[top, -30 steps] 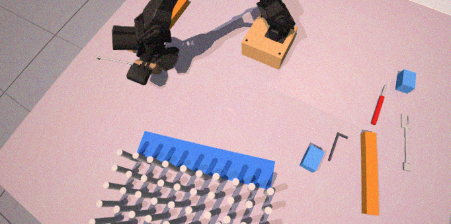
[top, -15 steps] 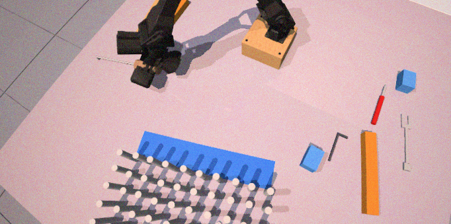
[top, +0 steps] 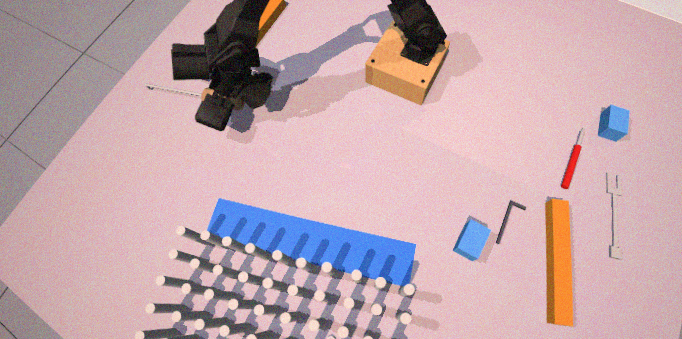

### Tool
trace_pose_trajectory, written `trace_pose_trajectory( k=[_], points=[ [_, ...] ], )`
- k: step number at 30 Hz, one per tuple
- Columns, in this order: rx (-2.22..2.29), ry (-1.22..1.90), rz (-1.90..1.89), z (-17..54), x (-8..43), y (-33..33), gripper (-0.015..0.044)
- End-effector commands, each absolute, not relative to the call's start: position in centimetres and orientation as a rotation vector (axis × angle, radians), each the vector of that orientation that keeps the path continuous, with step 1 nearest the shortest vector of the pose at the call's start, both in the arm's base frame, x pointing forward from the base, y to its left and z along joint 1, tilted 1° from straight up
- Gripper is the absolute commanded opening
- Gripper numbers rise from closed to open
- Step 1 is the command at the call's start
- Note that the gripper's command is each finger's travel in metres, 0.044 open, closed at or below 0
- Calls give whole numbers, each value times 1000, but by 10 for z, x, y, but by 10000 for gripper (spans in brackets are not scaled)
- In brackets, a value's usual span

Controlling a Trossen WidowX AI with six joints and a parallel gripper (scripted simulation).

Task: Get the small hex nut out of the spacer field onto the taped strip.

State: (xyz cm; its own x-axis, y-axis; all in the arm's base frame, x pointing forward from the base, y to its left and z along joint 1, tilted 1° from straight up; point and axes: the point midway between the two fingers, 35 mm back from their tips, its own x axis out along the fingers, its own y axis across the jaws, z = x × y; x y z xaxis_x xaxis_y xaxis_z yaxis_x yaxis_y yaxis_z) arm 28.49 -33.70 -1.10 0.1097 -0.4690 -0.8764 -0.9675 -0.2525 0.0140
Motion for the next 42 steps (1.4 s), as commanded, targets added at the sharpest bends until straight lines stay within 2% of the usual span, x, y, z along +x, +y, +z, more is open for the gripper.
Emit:
trace_pose_trajectory(
  k=[1,17,23,42],
  points=[
    [-1819,1405,1045,24,292,-344,0],
    [-1816,1403,1044,146,286,-334,0],
    [-1802,1405,1025,147,286,-333,0],
    [-1372,1407,540,155,300,-287,0]
  ],
)
